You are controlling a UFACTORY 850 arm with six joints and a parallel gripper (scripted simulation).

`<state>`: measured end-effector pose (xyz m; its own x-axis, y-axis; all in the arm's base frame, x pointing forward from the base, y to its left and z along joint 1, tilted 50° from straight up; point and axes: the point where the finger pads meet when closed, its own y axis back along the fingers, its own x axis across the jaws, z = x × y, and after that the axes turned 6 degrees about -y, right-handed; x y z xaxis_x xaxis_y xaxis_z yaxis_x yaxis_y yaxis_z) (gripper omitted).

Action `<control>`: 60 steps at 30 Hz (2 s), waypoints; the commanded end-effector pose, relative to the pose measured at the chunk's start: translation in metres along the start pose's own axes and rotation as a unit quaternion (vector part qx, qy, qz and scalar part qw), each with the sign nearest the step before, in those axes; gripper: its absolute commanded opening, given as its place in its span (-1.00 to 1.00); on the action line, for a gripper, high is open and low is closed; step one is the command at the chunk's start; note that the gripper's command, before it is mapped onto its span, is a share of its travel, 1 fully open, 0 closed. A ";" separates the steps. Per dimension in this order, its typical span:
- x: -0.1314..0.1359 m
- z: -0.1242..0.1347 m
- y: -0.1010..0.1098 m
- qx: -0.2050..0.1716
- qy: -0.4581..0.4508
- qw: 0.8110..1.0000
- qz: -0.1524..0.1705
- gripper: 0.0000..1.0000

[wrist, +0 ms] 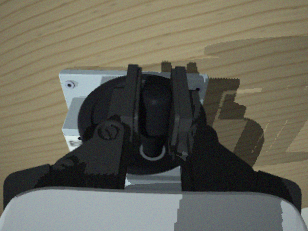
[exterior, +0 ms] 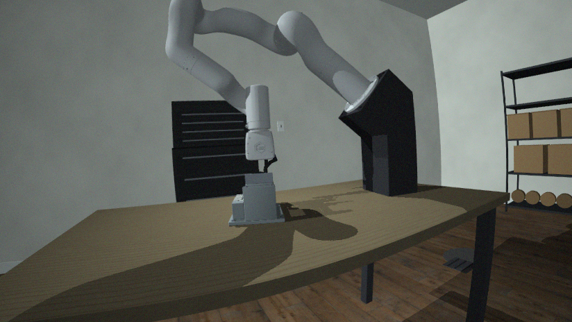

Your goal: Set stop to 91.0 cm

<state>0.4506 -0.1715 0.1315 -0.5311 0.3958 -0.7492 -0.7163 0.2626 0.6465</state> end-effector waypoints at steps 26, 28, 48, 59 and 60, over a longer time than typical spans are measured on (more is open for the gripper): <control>0.025 -0.003 -0.024 0.000 0.000 1.000 -0.001 -0.88; 0.025 -0.003 -0.027 0.000 0.000 1.000 -0.001 -0.88; 0.021 -0.002 -0.050 0.000 0.000 1.000 -0.001 -0.88; 0.015 -0.002 -0.057 0.000 0.000 1.000 -0.001 -0.88; 0.015 -0.002 -0.058 0.000 0.000 1.000 -0.001 -0.88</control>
<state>0.4805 -0.1809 0.0823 -0.5309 0.3958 -0.7493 -0.7164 0.2627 0.6464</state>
